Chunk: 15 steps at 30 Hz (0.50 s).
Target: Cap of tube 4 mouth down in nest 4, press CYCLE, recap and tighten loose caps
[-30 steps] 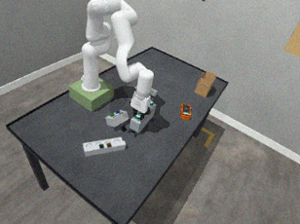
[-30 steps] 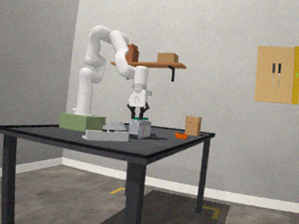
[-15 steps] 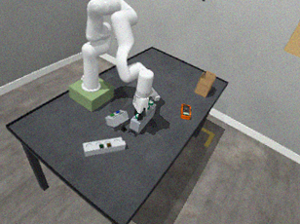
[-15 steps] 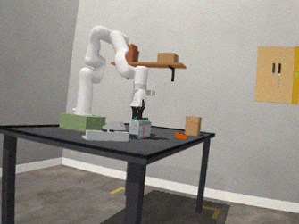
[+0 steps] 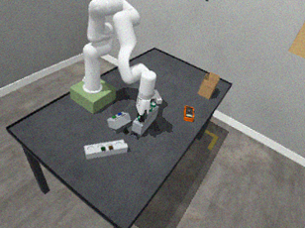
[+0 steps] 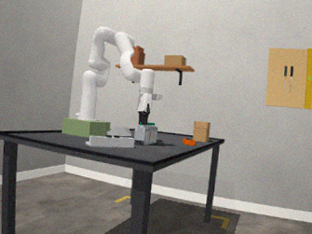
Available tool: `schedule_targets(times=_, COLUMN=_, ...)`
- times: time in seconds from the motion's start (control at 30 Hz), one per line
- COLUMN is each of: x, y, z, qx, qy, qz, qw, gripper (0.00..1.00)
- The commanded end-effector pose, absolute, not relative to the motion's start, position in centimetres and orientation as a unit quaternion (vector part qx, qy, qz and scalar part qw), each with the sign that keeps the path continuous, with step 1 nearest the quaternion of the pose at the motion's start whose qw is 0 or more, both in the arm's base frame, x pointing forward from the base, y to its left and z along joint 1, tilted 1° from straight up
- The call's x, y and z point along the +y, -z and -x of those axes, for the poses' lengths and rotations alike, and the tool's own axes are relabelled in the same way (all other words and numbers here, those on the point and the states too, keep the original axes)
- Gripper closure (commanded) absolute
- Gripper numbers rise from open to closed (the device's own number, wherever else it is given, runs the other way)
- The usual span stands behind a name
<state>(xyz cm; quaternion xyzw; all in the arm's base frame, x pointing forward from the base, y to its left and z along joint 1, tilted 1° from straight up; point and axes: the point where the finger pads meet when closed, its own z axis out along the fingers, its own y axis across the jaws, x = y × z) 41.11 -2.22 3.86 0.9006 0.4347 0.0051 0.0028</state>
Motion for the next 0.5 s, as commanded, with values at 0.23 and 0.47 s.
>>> schedule_targets(times=0.23, x=-2.23, y=-3.99, z=-41.26, qx=0.479, qy=-0.008, qz=-0.878, qw=0.002, gripper=1.00)
schedule_targets(times=0.47, x=-2.23, y=-4.01, z=-41.26, qx=0.617, qy=-0.008, qz=-0.787, qw=0.003, gripper=1.00)
